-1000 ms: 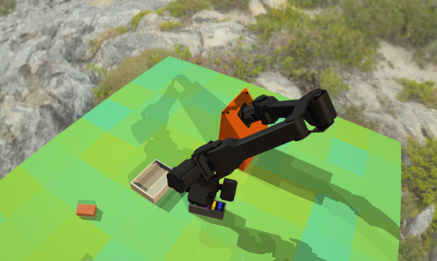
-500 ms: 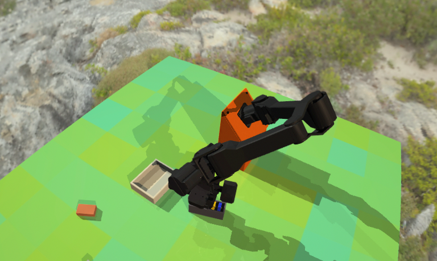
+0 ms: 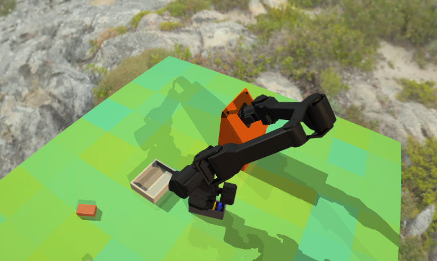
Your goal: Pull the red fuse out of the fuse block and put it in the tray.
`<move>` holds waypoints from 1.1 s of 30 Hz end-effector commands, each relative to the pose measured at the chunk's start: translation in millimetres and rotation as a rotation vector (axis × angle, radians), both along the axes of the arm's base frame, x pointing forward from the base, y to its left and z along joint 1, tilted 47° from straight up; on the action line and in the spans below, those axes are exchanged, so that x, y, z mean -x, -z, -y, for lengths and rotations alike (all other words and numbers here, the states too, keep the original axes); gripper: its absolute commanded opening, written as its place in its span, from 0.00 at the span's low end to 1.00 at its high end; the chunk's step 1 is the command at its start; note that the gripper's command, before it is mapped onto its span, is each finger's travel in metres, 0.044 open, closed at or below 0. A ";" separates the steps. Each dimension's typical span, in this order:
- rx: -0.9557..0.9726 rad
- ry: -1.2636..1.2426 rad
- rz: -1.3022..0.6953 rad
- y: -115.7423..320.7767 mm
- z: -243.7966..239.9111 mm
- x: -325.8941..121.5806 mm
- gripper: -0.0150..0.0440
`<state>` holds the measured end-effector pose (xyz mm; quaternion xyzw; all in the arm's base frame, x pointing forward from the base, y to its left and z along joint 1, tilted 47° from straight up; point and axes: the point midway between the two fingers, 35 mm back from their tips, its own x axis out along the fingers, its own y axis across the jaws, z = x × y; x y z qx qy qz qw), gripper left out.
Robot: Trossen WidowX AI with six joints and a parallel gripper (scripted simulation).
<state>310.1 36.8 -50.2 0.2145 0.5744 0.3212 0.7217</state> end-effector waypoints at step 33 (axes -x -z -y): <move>0.000 0.001 -0.001 -7.4 8.3 0.9 0.25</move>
